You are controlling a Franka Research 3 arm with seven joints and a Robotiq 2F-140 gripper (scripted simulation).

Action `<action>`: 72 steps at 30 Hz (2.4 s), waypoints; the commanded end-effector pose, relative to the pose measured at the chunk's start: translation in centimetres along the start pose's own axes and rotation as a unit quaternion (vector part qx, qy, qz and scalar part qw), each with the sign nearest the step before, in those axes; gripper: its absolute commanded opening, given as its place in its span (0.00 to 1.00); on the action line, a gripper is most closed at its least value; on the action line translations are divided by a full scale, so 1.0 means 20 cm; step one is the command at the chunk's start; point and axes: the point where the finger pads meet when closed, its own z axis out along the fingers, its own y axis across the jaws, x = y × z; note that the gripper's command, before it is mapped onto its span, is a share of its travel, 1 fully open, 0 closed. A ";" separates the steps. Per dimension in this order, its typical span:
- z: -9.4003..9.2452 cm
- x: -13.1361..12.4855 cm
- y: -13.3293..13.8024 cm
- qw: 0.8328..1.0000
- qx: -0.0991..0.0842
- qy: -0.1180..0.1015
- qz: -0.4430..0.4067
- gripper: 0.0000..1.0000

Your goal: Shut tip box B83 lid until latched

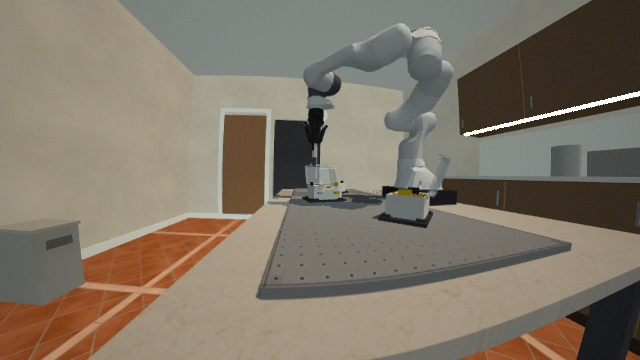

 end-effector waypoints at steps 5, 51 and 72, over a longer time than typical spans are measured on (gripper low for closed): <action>0.01 0.02 0.00 0.999 0.002 0.007 0.036 0.00; 0.24 0.03 0.00 0.999 0.002 0.007 0.036 0.00; 0.33 0.03 0.00 0.999 0.002 0.007 0.036 0.00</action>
